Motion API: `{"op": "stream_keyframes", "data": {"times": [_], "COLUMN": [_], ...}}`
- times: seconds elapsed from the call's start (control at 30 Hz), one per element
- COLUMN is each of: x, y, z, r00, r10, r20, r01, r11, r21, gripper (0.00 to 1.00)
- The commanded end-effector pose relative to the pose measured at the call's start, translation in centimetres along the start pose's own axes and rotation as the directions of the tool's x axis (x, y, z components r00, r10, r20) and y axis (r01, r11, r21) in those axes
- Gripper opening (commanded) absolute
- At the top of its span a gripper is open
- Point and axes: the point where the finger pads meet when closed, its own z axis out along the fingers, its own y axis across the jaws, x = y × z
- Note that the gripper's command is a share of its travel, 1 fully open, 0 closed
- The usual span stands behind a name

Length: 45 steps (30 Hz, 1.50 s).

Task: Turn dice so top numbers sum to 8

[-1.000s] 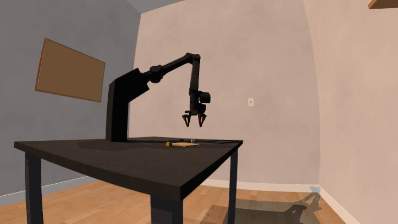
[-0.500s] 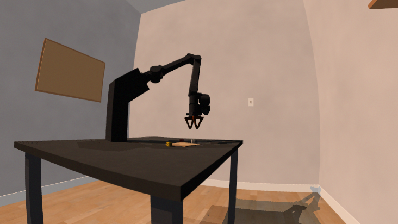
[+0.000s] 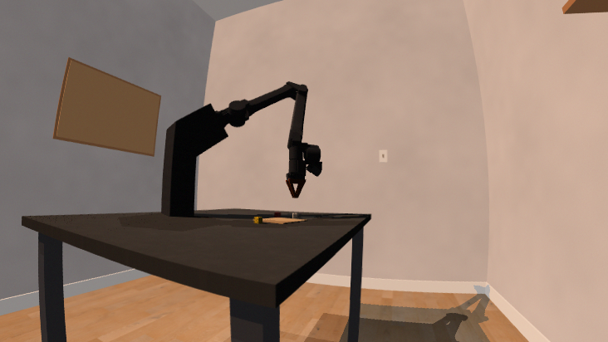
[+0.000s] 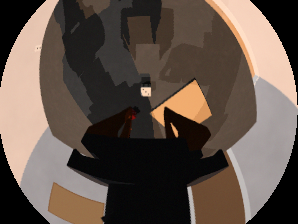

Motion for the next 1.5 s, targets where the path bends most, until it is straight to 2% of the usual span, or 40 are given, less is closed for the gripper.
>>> {"op": "stream_keyframes", "data": {"times": [0.0, 1.03, 1.47], "x": [-0.39, -0.39, -0.27], "y": [0.72, 0.72, 0.56], "z": [0.41, 0.42, 1.01], "r00": [1.0, 1.0, 1.0], "r10": [0.006, -0.003, 0.007], "r20": [0.004, 0.004, 0.004], "r01": [-0.006, 0.003, -0.007], "r11": [1.0, 1.0, 1.0], "r21": [-0.01, -0.01, -0.009], "gripper": [0.34, 0.34, 0.34]}}
